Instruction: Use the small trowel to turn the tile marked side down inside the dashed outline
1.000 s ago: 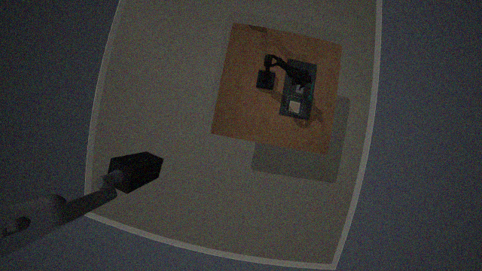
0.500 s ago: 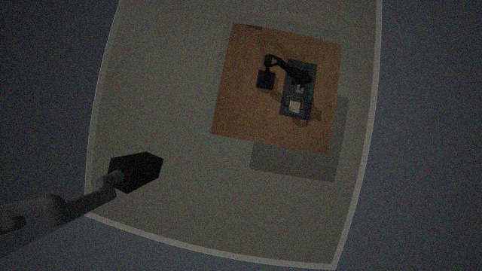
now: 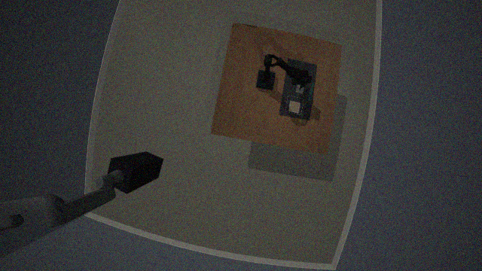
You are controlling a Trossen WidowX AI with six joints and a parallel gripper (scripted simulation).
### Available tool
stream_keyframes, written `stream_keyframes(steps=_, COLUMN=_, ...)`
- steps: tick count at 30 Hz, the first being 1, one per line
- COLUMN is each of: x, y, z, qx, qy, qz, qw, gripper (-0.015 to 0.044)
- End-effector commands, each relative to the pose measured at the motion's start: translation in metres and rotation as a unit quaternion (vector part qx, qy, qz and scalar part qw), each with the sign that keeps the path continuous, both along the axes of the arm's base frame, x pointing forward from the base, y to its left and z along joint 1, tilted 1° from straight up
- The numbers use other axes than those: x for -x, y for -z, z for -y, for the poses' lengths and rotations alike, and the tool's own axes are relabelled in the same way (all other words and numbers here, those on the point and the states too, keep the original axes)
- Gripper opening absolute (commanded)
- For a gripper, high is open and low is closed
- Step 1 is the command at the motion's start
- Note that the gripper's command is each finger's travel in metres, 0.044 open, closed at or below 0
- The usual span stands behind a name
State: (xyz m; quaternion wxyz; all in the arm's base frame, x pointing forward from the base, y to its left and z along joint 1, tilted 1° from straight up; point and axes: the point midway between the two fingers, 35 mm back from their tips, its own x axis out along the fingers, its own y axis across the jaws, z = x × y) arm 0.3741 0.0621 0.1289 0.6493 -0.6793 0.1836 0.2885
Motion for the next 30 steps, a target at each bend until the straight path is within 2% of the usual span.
stream_keyframes(steps=1, x=-0.001, y=-0.005, z=0.0, qx=-0.003, qy=0.003, qz=0.007, qw=1.0, gripper=0.0)
stream_keyframes(steps=11, x=0.0, y=0.002, z=-0.004, qx=0.002, qy=-0.011, qz=-0.003, qw=1.0, gripper=0.0)
stream_keyframes(steps=20, x=-0.005, y=0.014, z=-0.056, qx=0.015, qy=-0.161, qz=-0.017, qw=0.987, gripper=0.0)
stream_keyframes(steps=30, x=0.0, y=0.028, z=-0.116, qx=0.017, qy=-0.324, qz=-0.017, qw=0.946, gripper=0.0)
